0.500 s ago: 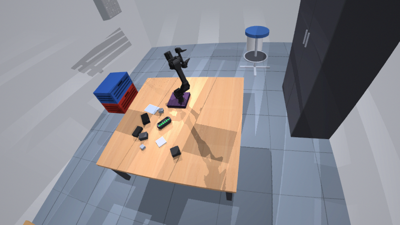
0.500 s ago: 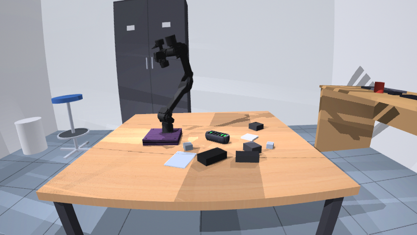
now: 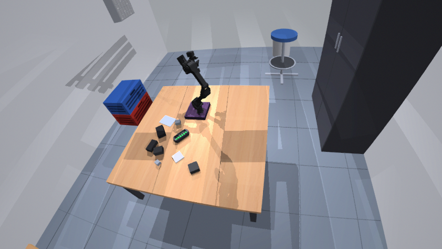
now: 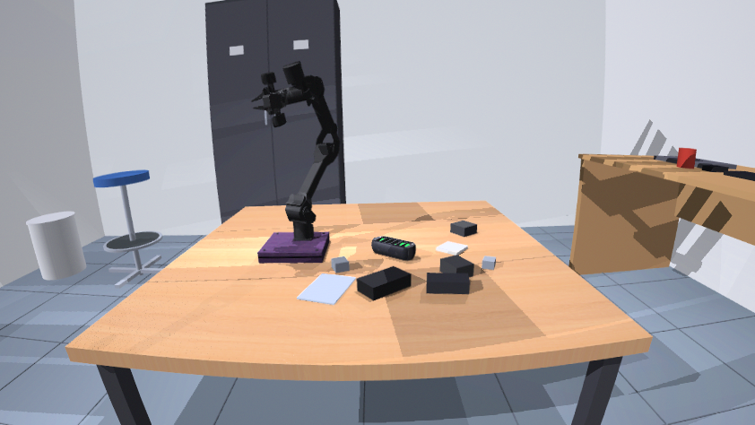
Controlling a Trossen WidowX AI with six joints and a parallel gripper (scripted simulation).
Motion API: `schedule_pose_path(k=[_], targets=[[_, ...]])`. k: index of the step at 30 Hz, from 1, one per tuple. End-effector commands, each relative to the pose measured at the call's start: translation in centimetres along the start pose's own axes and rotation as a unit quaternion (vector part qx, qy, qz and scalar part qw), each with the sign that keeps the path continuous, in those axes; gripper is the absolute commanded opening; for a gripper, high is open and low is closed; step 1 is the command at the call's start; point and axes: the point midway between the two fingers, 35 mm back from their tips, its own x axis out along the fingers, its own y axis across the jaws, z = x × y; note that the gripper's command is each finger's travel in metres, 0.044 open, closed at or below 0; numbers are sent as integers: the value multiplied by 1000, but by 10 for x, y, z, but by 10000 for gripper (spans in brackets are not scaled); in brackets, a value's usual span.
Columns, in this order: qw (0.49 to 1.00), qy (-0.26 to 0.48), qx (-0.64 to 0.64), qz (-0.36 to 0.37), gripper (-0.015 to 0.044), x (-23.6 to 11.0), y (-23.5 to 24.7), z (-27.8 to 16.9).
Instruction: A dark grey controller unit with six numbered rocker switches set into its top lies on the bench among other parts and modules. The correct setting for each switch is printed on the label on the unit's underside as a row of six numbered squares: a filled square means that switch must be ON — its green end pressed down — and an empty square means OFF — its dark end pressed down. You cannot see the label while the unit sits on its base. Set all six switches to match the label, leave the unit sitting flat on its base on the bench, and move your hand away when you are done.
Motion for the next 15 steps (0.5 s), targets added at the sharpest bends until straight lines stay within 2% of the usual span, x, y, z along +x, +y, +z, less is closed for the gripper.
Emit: schedule_pose_path(k=[1, 8, 15], targets=[[993, -113, -1, 30, 0, 7, 8, 77], [956, -276, -3, 103, 0, -17, 40, 186], [894, -401, -25, 199, 0, -73, 93, 267]])
